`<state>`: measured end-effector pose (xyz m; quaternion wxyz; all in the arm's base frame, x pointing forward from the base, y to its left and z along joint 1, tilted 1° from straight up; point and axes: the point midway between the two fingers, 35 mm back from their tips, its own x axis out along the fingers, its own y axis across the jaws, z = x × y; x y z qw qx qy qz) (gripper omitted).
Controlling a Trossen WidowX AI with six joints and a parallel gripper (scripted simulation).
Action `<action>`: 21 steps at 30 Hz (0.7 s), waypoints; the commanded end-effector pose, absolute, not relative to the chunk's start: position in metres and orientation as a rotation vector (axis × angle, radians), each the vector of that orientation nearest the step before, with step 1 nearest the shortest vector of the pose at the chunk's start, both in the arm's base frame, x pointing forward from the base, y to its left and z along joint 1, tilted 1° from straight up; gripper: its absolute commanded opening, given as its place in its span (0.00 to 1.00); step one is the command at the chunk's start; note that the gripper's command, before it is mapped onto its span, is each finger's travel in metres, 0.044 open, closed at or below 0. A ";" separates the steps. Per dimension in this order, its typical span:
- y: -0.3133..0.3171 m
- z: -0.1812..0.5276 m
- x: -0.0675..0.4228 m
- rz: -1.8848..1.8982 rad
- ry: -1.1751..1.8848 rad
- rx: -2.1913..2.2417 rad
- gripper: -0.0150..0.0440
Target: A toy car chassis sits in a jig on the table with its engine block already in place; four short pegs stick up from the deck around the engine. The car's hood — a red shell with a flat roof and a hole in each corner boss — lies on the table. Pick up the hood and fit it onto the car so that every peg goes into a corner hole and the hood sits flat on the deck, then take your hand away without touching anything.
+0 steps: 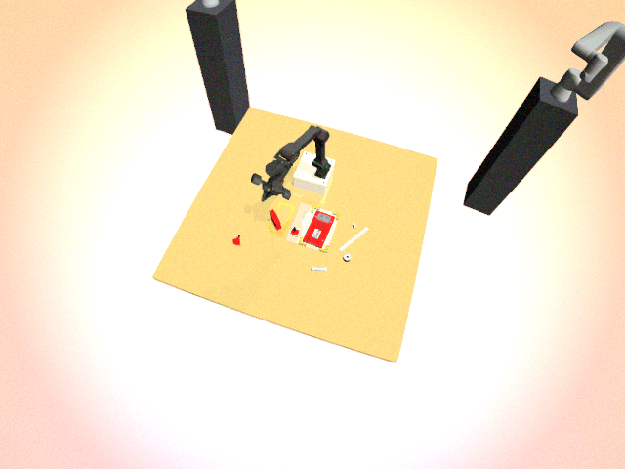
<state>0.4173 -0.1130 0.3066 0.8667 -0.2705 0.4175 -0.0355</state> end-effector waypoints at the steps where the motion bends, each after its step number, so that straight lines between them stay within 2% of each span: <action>1: -0.119 0.266 0.422 0.006 0.979 -0.590 0.25; 9: -0.135 0.165 0.420 0.274 1.219 -0.683 0.25; 17: -0.143 0.069 0.394 0.599 1.396 -0.702 0.25; 21: -0.143 0.054 0.388 0.664 1.416 -0.700 0.25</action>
